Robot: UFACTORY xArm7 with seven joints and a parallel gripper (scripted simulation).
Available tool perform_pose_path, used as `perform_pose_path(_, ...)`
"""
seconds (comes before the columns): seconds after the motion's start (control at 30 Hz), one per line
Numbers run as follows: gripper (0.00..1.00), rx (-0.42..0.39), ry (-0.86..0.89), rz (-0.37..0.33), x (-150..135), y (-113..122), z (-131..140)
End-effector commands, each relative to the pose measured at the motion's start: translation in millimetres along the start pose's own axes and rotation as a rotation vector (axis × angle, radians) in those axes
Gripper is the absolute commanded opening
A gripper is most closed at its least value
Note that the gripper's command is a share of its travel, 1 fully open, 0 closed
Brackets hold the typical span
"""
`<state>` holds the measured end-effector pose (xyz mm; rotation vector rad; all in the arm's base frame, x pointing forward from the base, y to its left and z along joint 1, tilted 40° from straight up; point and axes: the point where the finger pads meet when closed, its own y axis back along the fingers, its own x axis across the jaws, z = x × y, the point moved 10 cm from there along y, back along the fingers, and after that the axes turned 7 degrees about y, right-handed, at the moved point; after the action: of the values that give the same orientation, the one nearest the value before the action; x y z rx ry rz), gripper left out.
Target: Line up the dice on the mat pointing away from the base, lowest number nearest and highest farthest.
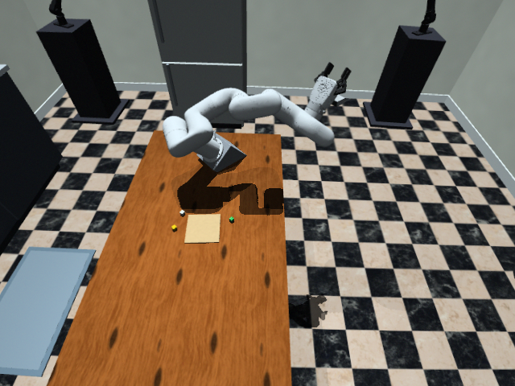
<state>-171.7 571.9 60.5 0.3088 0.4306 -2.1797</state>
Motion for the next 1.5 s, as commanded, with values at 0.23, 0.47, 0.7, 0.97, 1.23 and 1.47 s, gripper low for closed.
perform_pose_path(0.23, 1.00, -0.004, 0.002, 0.001, -0.3, -1.7, 1.7)
perform_pose_path(0.47, 1.00, -0.004, 0.002, 0.001, -0.3, -1.7, 1.7)
perform_pose_path(0.7, 1.00, -0.013, 0.006, -0.029, -9.9, -2.1, 7.2)
perform_pose_path(0.97, 1.00, -0.088, 0.033, -0.263, -82.9, 2.5, 52.7)
perform_pose_path(1.23, 1.00, -0.139, 0.046, -0.403, -124.9, 12.2, 82.6)
perform_pose_path(1.47, 1.00, -0.209, 0.060, -0.574, -172.9, 30.7, 120.7)
